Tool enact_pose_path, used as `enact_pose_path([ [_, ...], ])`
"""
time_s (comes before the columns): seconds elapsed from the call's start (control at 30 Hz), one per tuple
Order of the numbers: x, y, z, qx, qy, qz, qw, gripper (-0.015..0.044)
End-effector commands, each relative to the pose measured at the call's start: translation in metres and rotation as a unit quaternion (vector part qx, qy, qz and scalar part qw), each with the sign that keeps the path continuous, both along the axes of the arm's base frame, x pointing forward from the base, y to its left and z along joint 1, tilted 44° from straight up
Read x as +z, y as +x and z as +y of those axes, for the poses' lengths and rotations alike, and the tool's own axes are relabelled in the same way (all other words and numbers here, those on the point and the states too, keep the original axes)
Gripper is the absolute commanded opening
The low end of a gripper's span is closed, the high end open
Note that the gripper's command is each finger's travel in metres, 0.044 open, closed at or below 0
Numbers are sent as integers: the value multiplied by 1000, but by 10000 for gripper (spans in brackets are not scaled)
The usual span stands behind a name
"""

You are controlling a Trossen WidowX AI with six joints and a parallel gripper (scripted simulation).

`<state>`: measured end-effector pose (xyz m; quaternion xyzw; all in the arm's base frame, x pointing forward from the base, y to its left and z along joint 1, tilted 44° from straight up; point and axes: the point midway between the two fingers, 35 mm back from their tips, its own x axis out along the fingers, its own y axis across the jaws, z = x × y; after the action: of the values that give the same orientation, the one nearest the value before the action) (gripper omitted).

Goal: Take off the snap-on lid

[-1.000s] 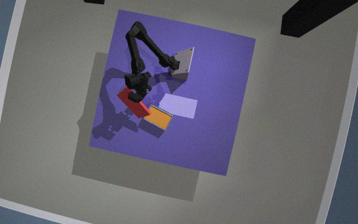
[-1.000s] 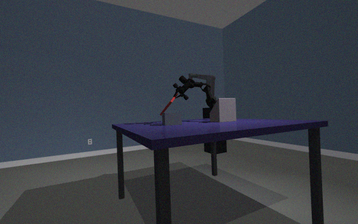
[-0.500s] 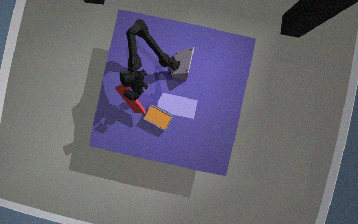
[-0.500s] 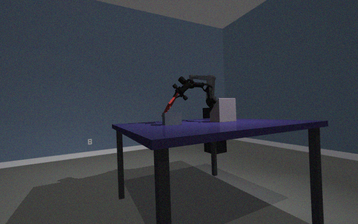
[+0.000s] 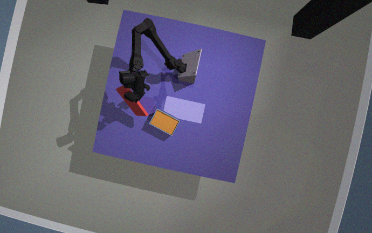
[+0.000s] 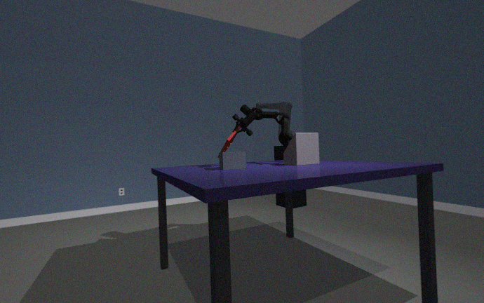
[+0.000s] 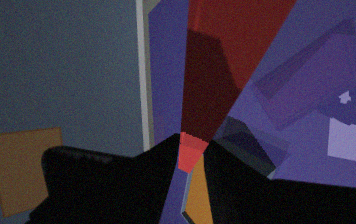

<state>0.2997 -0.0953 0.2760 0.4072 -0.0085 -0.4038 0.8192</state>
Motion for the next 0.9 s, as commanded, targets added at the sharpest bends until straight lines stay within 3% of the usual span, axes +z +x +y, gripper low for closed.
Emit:
enact_pose_path([
  [0.0, 10, -3, -5, 4, -1, -3, 1000, 0],
  [0.37, 24, -10, -18, 4, -2, -4, 1000, 0],
  [0.87, 10, -10, -24, 4, -2, -4, 1000, 0],
])
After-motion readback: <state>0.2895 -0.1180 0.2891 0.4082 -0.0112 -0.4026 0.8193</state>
